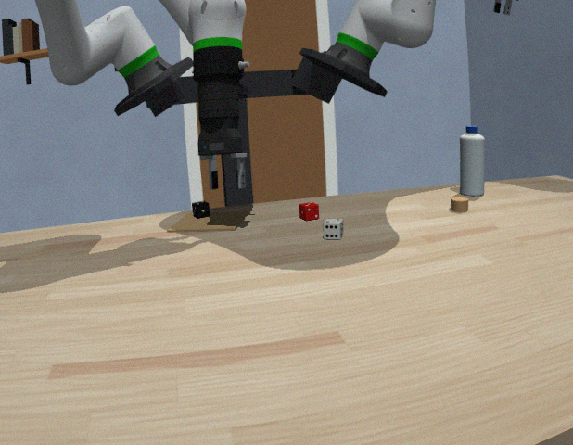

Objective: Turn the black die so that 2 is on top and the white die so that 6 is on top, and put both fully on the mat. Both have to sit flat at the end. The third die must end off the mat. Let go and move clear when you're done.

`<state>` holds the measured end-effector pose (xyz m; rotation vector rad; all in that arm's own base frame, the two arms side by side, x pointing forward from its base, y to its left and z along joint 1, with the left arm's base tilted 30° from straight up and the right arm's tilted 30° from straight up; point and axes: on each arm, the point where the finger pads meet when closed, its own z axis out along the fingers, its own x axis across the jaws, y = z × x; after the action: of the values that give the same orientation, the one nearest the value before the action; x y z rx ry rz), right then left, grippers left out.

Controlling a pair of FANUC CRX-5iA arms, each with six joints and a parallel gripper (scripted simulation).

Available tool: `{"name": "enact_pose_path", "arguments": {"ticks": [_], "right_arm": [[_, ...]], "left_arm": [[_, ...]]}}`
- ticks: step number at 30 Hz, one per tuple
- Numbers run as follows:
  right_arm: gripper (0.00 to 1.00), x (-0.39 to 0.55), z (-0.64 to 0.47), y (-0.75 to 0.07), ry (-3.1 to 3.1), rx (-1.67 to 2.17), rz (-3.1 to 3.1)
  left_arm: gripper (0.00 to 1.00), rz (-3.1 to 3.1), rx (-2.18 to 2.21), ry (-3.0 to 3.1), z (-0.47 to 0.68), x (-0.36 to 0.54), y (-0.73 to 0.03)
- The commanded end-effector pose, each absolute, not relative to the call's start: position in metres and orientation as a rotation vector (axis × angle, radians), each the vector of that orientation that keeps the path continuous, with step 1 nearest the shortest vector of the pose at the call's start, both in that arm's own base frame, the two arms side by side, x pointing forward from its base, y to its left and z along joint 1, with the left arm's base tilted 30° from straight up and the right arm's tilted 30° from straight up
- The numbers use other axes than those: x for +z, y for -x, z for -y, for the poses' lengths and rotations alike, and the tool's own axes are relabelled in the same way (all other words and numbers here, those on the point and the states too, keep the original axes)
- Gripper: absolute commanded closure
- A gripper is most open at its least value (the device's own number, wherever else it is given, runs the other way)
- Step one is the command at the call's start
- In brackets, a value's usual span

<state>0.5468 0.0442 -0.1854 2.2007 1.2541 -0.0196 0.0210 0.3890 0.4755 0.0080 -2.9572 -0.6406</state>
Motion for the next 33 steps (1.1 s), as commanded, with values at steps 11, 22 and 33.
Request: {"name": "enact_pose_path", "arguments": {"ticks": [11,22,33], "right_arm": [[0.00,-0.192,-0.078,-0.599,-1.906,-0.257,-1.696],[0.00,-0.199,-0.107,-0.629,-1.633,-0.382,-2.005],[0.00,-0.211,-0.140,-0.652,-1.311,-0.497,-2.300]], "left_arm": [[0.00,2.957,-0.643,-0.008,-0.389,0.476,-0.021],[0.00,2.957,-0.643,-0.008,-0.389,0.476,-0.021],[0.00,2.957,-0.643,-0.008,-0.389,0.476,-0.021]]}}
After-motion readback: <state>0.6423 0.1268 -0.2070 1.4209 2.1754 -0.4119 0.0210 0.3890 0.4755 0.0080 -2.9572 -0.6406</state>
